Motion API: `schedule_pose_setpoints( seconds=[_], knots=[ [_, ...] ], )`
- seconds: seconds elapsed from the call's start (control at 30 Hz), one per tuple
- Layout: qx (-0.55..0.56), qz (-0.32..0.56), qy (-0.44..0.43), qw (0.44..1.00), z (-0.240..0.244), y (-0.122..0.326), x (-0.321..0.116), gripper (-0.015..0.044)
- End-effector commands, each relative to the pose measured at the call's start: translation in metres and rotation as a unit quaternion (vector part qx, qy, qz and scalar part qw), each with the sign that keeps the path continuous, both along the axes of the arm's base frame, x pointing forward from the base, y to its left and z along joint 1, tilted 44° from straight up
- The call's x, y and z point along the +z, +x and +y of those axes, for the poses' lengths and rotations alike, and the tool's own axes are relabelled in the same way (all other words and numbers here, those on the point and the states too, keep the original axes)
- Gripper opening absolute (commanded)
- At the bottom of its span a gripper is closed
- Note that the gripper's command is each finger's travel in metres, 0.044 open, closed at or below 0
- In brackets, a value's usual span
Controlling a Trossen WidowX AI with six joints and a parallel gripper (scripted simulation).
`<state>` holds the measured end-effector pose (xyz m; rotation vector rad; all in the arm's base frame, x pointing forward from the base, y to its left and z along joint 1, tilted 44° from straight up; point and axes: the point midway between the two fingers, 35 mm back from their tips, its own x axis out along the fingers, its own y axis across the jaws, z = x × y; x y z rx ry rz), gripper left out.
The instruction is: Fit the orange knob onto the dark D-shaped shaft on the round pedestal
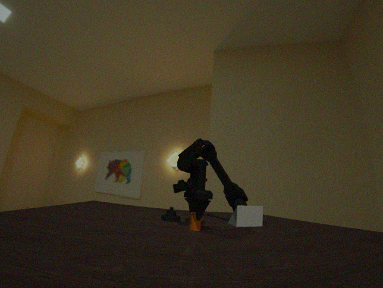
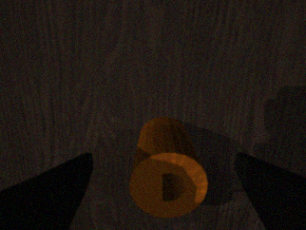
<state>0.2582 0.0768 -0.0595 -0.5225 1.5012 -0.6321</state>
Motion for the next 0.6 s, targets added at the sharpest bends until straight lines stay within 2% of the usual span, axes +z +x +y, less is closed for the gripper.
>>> schedule_pose_setpoints(
  seconds=[0.0,0.5,0.57],
  knots=[
    [0.002,0.005,-0.005,1.0,-0.007,-0.002,-0.007,0.044],
    [0.002,0.005,-0.006,1.0,-0.022,-0.005,-0.022,0.044],
    [0.002,0.005,-0.006,1.0,-0.022,-0.005,-0.022,0.0387]
  ],
)
